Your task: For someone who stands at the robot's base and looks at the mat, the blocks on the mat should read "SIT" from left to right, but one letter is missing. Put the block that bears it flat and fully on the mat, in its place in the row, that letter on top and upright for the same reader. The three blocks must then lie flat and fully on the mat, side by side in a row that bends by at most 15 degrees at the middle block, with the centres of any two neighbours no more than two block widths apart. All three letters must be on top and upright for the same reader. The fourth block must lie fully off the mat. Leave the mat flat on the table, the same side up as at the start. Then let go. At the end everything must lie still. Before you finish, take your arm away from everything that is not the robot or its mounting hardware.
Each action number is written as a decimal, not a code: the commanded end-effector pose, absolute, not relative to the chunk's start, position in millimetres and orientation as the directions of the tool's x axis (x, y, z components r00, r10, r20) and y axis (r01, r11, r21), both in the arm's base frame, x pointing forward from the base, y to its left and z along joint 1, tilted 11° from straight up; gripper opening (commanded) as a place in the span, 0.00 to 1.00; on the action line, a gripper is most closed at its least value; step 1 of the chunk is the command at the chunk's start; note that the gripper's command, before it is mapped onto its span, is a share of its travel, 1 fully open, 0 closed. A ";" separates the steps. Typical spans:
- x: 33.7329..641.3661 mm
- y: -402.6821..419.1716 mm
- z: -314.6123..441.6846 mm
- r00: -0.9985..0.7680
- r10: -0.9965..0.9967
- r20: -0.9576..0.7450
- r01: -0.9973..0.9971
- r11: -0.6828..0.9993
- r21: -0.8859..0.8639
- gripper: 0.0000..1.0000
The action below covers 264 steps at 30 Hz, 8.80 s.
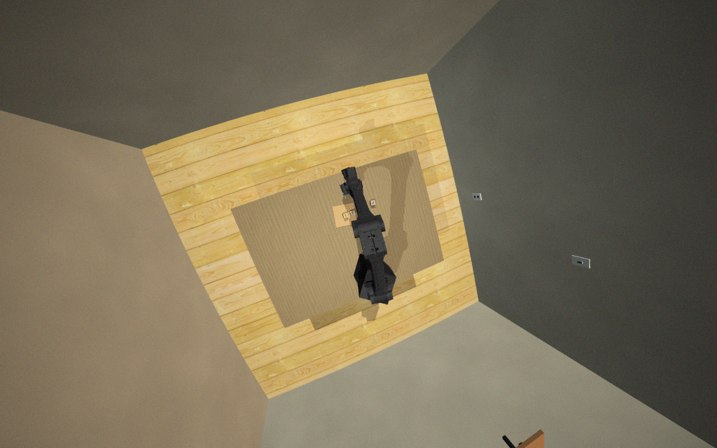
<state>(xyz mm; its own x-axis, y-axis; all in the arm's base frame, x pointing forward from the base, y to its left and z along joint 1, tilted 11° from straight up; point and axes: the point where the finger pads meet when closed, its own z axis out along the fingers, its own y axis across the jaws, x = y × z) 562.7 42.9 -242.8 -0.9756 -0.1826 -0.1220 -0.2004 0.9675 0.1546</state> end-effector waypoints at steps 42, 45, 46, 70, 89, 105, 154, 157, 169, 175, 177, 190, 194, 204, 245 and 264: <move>584.3 49.9 -248.2 -0.970 -0.186 -0.159 -0.210 0.967 0.146 0.65; 584.3 49.9 -248.2 -0.970 -0.186 -0.159 -0.210 0.967 0.146 0.65; 584.3 49.9 -248.2 -0.970 -0.186 -0.159 -0.210 0.967 0.146 0.65; 584.3 49.9 -248.2 -0.969 -0.186 -0.160 -0.210 0.967 0.146 0.65; 586.0 56.0 -273.6 -0.970 -0.186 -0.159 -0.209 0.967 0.146 0.65; 586.8 55.7 -285.3 -0.970 -0.185 -0.159 -0.208 0.967 0.147 0.65; 585.9 55.7 -285.6 -0.970 -0.185 -0.156 -0.208 0.967 0.147 0.26; 585.9 55.7 -285.6 -0.970 -0.185 -0.156 -0.208 0.967 0.147 0.26; 585.4 55.2 -285.2 -0.971 -0.185 -0.154 -0.208 0.967 0.147 0.26; 580.5 38.2 -246.7 -0.972 -0.178 -0.153 -0.200 0.969 0.146 0.26; 578.7 35.9 -233.5 -0.972 -0.178 -0.153 -0.200 0.969 0.146 0.26; 570.3 30.6 -170.8 -0.970 -0.187 -0.154 -0.210 0.966 0.148 0.26; 555.5 32.0 -194.1 -0.977 -0.185 -0.108 -0.200 0.967 0.157 0.26; 551.5 31.4 -197.2 -0.978 -0.185 -0.101 -0.199 0.968 0.155 0.26; 551.2 53.1 -174.4 -0.992 -0.016 -0.125 -0.037 0.985 0.168 0.26; 422.6 121.9 -177.1 -0.679 0.727 0.100 0.731 0.659 0.178 0.26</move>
